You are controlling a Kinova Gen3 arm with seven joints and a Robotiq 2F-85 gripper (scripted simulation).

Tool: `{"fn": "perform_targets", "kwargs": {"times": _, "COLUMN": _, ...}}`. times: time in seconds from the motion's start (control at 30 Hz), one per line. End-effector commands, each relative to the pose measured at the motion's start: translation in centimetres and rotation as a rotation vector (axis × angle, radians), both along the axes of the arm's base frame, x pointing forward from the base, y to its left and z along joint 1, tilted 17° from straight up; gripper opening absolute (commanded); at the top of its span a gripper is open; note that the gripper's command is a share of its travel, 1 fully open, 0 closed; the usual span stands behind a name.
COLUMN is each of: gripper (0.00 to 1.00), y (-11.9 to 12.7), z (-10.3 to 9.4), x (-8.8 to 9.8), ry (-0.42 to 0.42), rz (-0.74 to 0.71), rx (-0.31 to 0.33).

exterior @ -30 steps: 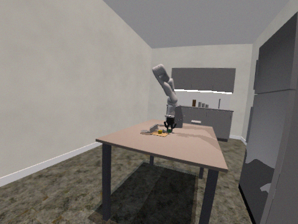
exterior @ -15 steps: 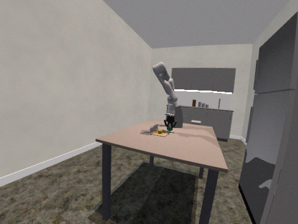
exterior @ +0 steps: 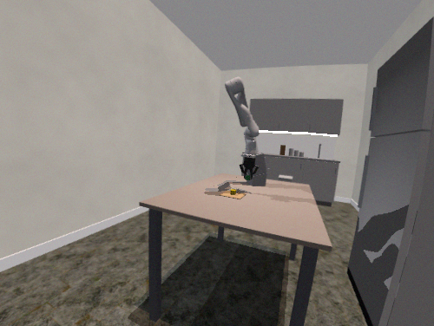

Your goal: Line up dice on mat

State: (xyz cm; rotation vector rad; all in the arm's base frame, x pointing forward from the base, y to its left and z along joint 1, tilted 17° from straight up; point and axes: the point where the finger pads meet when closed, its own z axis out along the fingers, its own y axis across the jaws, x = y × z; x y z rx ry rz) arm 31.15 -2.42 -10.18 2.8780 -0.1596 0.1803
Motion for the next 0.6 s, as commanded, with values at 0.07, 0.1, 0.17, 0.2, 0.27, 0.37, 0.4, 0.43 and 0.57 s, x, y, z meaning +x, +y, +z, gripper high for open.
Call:
{"fn": "perform_targets", "kwargs": {"times": 0.07, "gripper": 0.26, "y": 0.39, "z": 1.06, "x": 0.63, "ry": -0.019, "rz": 0.008, "rx": 0.002}}
{"fn": "perform_targets", "kwargs": {"times": 0.1, "gripper": 0.26, "y": 0.39, "z": 1.07, "x": 0.63, "ry": -0.019, "rz": 0.008, "rx": 0.002}}
{"fn": "perform_targets", "kwargs": {"times": 0.17, "gripper": 0.26, "y": 0.39, "z": 1.07, "x": 0.63, "ry": -0.019, "rz": 0.008, "rx": 0.002}}
{"fn": "perform_targets", "kwargs": {"times": 0.2, "gripper": 0.26, "y": 0.39, "z": 1.07, "x": 0.63, "ry": -0.019, "rz": 0.008, "rx": 0.002}}
{"fn": "perform_targets", "kwargs": {"times": 0.27, "gripper": 0.26, "y": 0.39, "z": 1.07, "x": 0.63, "ry": -0.019, "rz": 0.008, "rx": 0.002}}
{"fn": "perform_targets", "kwargs": {"times": 0.37, "gripper": 0.26, "y": 0.38, "z": 1.07, "x": 0.63, "ry": -0.019, "rz": 0.008, "rx": 0.002}}
{"fn": "perform_targets", "kwargs": {"times": 0.4, "gripper": 0.26, "y": 0.38, "z": 1.07, "x": 0.63, "ry": -0.019, "rz": 0.008, "rx": 0.002}}
{"fn": "perform_targets", "kwargs": {"times": 0.43, "gripper": 0.26, "y": 0.38, "z": 1.07, "x": 0.63, "ry": -0.019, "rz": 0.008, "rx": 0.002}}
{"fn": "perform_targets", "kwargs": {"times": 0.57, "gripper": 0.26, "y": 0.30, "z": 1.08, "x": 0.72, "ry": -0.018, "rz": 0.007, "rx": 0.000}}
